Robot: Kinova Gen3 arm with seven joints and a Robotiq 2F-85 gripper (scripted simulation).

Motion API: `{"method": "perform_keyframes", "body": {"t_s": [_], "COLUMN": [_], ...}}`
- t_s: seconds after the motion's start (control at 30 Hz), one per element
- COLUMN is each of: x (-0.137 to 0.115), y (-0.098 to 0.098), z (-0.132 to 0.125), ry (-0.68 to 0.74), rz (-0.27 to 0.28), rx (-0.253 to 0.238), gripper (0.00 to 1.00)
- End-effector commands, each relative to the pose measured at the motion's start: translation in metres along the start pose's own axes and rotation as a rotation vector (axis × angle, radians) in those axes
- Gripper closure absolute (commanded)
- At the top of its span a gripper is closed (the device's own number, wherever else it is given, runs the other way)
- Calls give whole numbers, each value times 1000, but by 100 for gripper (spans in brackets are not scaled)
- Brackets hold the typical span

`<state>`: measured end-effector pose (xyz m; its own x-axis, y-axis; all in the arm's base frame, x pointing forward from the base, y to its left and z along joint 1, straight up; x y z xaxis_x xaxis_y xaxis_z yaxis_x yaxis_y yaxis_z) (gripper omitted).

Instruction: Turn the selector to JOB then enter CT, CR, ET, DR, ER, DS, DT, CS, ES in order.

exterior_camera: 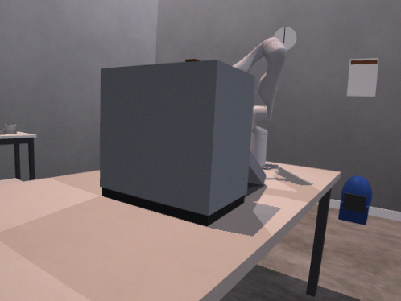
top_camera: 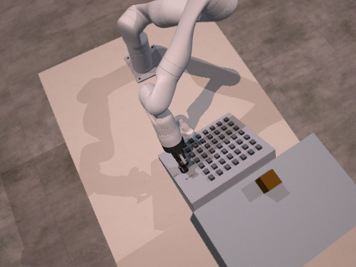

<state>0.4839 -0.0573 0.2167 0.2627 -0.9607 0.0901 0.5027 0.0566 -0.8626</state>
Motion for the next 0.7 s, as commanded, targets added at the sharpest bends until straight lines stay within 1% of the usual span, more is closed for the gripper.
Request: {"method": "perform_keyframes", "body": {"t_s": [0.0,0.67], "x": [3,3], "y": [1,1], "z": [0,0], "ry": [21,48], "rz": [-8,-8], "rx": [-2,-2], "gripper": [90,90]}}
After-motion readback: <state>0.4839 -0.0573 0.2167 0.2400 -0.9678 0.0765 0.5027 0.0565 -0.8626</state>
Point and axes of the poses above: the point where the finger pads meet when closed, its own y axis out along the fingers, its own z axis across the jaws, x = y × z, the point moved 10 cm from there along -y, back along the fingers, and after that the axes turned 11 degrees about -y, right-handed, at the moved point
